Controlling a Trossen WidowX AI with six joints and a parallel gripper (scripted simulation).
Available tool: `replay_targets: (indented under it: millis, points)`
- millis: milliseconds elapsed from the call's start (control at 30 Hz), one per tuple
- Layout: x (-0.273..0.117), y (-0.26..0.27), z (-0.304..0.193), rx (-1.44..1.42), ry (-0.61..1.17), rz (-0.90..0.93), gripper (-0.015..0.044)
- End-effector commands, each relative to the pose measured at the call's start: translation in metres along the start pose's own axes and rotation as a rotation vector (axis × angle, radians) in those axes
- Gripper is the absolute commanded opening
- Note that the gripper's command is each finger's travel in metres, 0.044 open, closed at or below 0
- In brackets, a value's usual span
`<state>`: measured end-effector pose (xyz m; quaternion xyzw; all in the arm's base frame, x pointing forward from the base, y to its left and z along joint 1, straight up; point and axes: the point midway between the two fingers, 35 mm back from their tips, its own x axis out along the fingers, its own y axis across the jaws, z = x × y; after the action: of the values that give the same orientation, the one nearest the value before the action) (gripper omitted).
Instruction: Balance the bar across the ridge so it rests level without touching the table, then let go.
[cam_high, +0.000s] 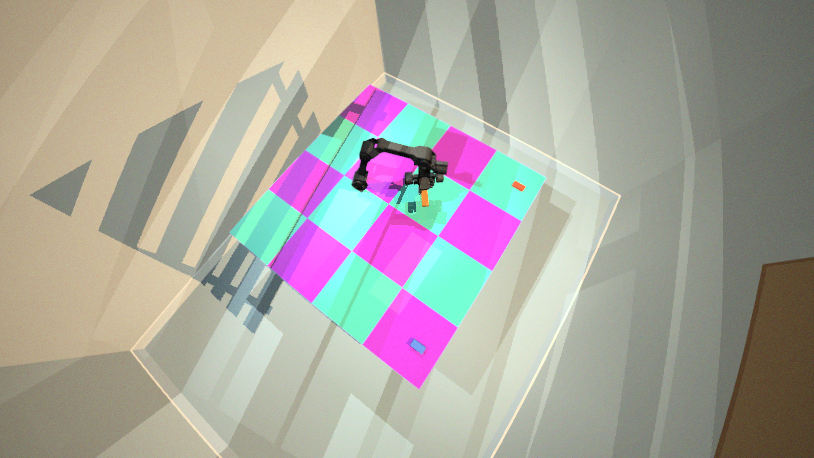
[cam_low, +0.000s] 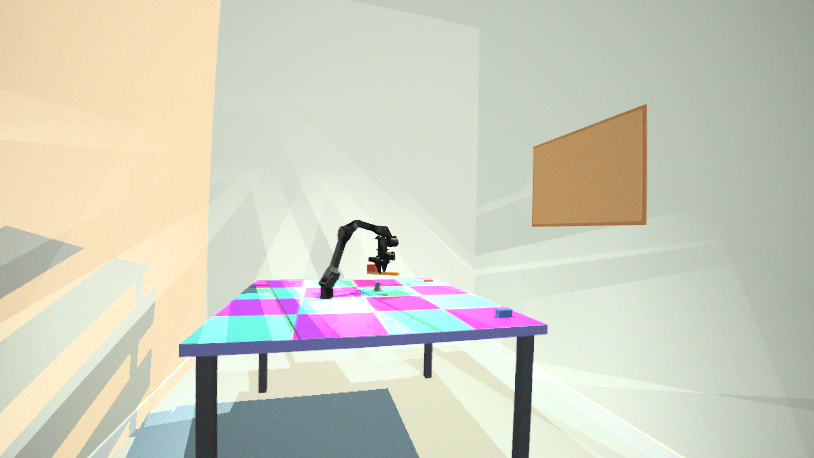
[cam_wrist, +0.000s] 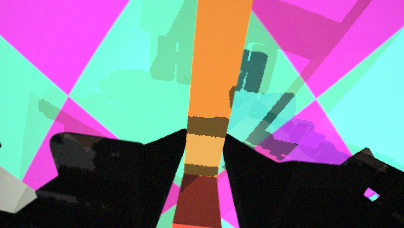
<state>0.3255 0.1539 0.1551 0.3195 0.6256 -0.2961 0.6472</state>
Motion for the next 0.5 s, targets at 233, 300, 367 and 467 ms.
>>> replay_targets:
  millis: [233,300,367,467]
  points:
    - [0.020,-0.001,-0.001,0.006,0.005,-0.007,0.0000]
    - [0.024,-0.001,-0.001,0.006,0.005,-0.007,0.0000]
    - [0.027,-0.002,-0.001,0.006,0.005,-0.007,0.0000]
    - [0.032,-0.002,-0.001,0.006,0.005,-0.007,0.0000]
